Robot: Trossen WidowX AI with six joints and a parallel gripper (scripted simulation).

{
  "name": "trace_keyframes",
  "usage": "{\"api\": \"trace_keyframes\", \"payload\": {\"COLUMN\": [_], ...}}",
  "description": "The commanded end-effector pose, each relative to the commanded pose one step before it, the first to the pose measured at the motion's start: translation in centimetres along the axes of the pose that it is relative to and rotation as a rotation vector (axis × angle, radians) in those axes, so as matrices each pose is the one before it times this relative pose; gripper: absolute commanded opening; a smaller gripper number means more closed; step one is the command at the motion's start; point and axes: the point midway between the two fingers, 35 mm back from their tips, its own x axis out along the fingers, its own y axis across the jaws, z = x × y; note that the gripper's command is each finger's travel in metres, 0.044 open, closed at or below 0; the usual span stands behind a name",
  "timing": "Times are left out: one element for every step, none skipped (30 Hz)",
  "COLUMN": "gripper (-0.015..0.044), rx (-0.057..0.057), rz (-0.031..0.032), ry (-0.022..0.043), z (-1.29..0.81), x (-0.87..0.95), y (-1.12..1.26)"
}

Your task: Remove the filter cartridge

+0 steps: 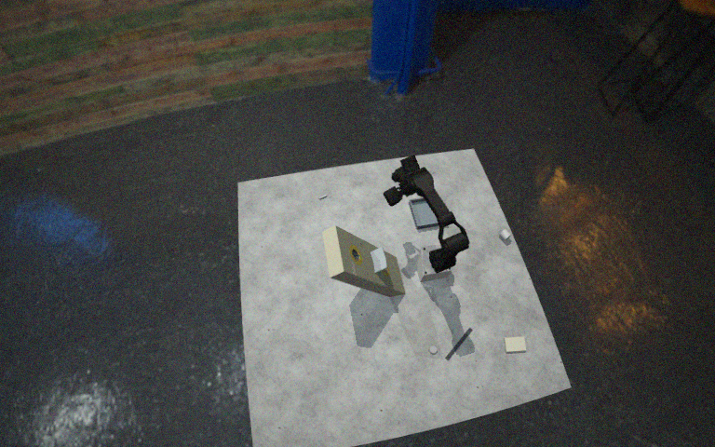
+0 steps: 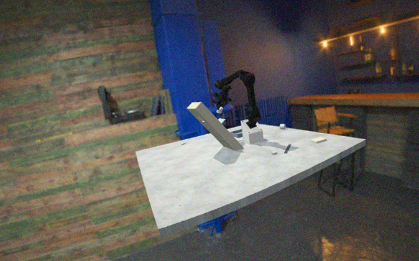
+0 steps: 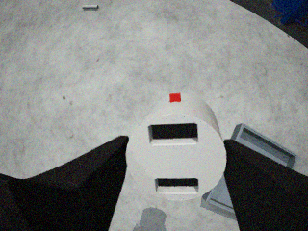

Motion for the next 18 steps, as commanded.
{"api": "trace_keyframes", "payload": {"gripper": [0.0,0.0,0.0,0.0,0.0,0.0,0.0,0.0,0.0,0.0,0.0,0.0,0.0,0.0,0.0,0.0,0.0,0.0], "rx": [0.0639,0.0232,0.0232,0.0233,0.0233,0.0234,0.0234,0.0234,0.0235,0.0235,0.0235,0.0235,0.0235,0.0235,0.0235,0.0235,0.0235,0.0234], "rz": [-0.03706,-0.01452,-0.01447,-0.01442,-0.01438,-0.01434,-0.0143,-0.01426,-0.01423,-0.0142,-0.01418,-0.01415,-0.01414,-0.01412,-0.01411,-0.0141,-0.0141,-0.01409], "ry": [-0.00244,-0.00176,-0.00157,-0.00137,-0.00117,-0.00097,-0.00076,-0.00056,-0.00035,-0.00014,0.00007,0.00028,0.00049,0.0007,0.00091,0.00112,0.00133,0.00154], "z": [-0.491,-0.208,-0.219,-0.23,-0.242,-0.253,-0.265,-0.276,-0.288,-0.299,-0.31,-0.322,-0.333,-0.344,-0.355,-0.366,-0.377,-0.388], "x": [1.068,0.493,0.499,0.505,0.51,0.514,0.518,0.521,0.523,0.525,0.525,0.525,0.524,0.523,0.52,0.517,0.514,0.509], "y": [-2.223,-0.892,-0.876,-0.86,-0.844,-0.828,-0.812,-0.796,-0.78,-0.764,-0.749,-0.733,-0.718,-0.703,-0.688,-0.674,-0.659,-0.645]}}
